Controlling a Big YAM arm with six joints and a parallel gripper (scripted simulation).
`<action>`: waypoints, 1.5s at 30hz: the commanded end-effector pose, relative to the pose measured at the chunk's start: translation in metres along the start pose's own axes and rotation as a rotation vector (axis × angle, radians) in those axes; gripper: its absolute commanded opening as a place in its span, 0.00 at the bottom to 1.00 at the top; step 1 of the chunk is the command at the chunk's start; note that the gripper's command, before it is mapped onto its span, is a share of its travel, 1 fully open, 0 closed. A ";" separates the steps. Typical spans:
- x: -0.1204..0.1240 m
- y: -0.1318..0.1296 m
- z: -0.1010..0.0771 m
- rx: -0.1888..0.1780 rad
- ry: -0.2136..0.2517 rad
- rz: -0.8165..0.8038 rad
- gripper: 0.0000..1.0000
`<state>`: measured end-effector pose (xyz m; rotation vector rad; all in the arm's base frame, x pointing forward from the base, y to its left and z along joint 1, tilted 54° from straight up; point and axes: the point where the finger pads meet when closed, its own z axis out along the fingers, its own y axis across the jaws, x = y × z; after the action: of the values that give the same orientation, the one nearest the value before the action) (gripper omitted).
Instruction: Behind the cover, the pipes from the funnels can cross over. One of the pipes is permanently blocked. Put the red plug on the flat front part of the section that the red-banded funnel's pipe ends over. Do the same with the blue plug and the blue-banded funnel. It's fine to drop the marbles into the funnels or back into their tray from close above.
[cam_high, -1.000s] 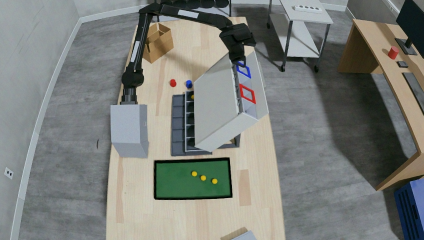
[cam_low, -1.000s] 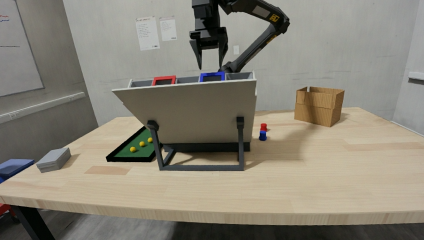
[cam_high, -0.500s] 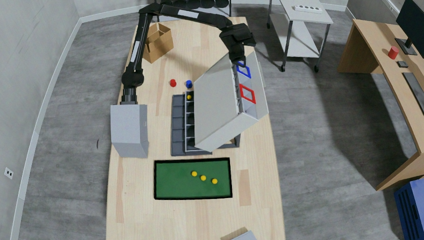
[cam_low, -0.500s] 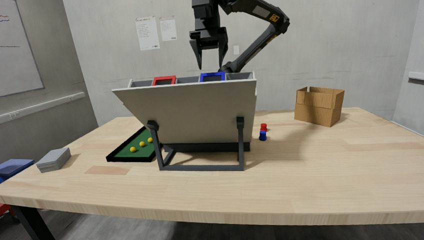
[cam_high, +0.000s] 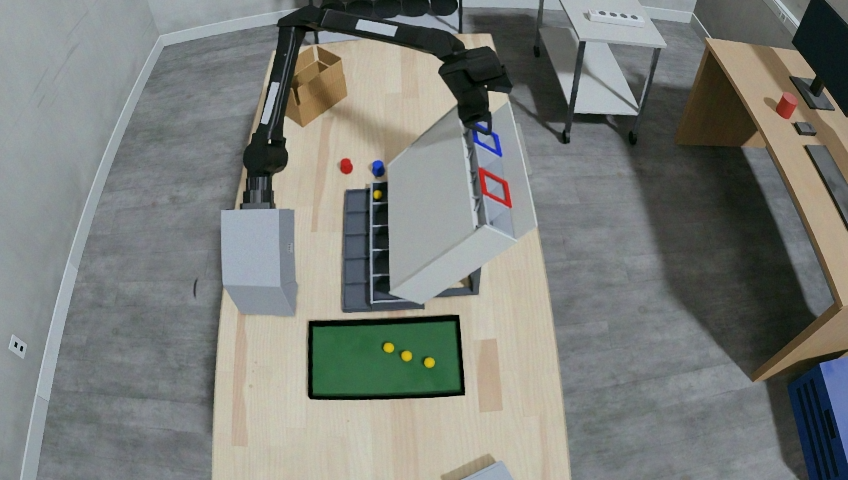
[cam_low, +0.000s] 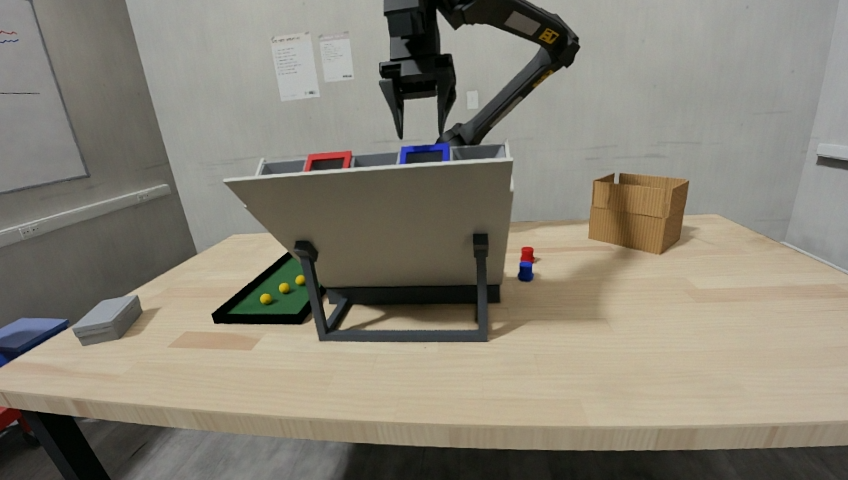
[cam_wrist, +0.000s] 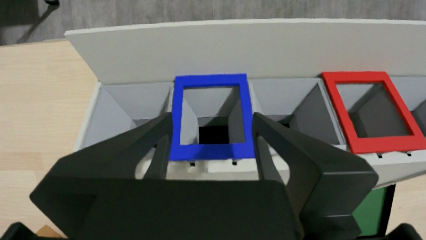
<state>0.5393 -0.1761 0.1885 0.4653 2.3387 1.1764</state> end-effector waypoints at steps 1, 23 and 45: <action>-0.007 0.002 -0.008 0.003 -0.021 -0.013 0.59; -0.021 0.004 -0.037 0.001 -0.019 -0.028 0.59; -0.022 0.004 -0.037 -0.001 -0.006 -0.033 0.59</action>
<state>0.5286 -0.1907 0.2003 0.4433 2.3563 1.1941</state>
